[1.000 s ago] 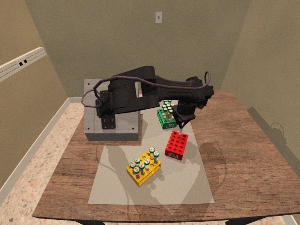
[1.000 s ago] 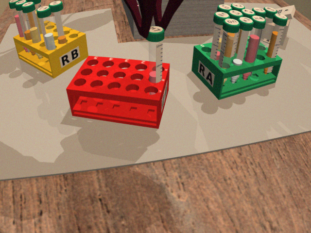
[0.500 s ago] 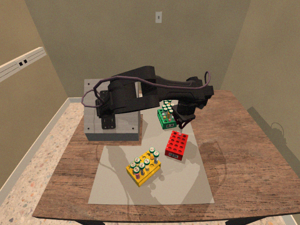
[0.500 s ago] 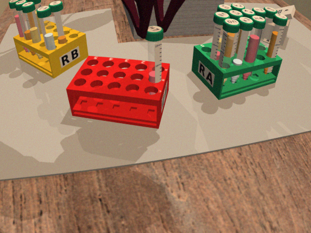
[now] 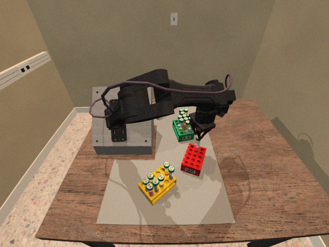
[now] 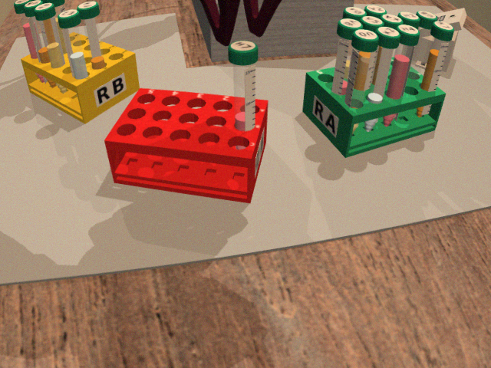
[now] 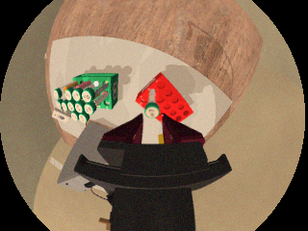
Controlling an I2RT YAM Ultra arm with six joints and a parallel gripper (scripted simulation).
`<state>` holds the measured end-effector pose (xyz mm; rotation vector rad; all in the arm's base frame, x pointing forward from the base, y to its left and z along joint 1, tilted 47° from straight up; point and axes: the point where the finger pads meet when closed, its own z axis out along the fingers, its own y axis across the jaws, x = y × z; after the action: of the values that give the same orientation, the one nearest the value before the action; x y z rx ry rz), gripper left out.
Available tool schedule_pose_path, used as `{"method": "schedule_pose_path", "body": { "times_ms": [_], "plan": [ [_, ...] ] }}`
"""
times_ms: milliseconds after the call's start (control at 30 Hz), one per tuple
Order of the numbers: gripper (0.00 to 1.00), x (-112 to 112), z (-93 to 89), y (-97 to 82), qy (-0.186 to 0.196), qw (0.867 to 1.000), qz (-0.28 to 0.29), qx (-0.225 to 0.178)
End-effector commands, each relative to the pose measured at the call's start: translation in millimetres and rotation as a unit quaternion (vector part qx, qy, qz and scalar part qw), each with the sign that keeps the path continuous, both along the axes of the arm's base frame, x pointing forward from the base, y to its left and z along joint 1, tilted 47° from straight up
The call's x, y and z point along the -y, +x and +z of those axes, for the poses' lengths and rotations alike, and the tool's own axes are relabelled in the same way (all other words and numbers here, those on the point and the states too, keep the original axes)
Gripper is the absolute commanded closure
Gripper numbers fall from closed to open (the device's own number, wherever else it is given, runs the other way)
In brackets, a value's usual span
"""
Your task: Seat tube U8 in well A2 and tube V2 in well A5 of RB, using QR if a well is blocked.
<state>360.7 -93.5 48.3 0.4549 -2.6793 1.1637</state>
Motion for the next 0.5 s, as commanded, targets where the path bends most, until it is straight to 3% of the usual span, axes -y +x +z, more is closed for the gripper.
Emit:
{"method": "schedule_pose_path", "body": {
  "times_ms": [0, 200, 333, 467],
  "plan": [
    [0.7, -18.6, 6.9, 6.6, 0.005, 1.0, 0.005, 0.003],
    [0.7, -30.4, 30.2, 4.0, 0.008, 1.0, 0.005, 0.02],
    [0.7, -33.8, 22.3, 2.7, 0.004, 1.0, 0.004, 0.003],
    [0.7, -41.6, 29.5, 3.7, 0.004, 1.0, 0.004, 0.003]
  ]
}}
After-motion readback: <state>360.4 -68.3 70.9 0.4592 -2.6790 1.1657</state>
